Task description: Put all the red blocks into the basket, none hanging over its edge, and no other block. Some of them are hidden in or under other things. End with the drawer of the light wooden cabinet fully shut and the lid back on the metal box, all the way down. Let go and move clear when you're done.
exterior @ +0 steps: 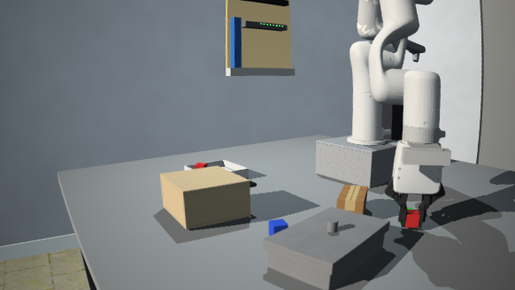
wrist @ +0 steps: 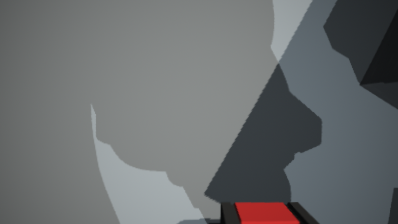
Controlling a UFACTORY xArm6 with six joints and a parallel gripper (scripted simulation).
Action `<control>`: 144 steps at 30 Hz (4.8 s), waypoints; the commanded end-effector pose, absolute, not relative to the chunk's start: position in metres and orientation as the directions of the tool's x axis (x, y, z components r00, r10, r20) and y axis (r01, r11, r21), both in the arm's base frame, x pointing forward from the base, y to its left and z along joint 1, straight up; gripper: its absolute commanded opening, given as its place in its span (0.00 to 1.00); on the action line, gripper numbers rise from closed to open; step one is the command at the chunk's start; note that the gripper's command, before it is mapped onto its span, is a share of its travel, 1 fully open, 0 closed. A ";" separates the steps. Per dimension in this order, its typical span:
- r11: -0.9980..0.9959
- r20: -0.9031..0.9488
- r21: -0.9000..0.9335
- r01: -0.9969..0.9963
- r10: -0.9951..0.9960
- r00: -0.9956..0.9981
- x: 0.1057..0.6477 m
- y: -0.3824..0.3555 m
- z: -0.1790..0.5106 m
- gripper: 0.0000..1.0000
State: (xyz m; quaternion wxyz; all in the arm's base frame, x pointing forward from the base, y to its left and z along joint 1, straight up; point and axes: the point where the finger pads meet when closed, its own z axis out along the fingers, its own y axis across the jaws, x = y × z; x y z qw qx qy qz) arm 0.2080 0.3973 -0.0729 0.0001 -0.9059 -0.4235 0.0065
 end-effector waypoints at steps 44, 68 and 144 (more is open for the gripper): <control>-0.641 -0.005 -0.007 0.767 0.767 0.641 0.211 0.400 0.083 0.00; -0.604 -0.003 -0.006 0.797 0.797 0.604 0.343 0.267 0.083 0.00; -0.545 -0.004 -0.008 0.838 0.838 0.545 0.388 -0.167 0.061 0.00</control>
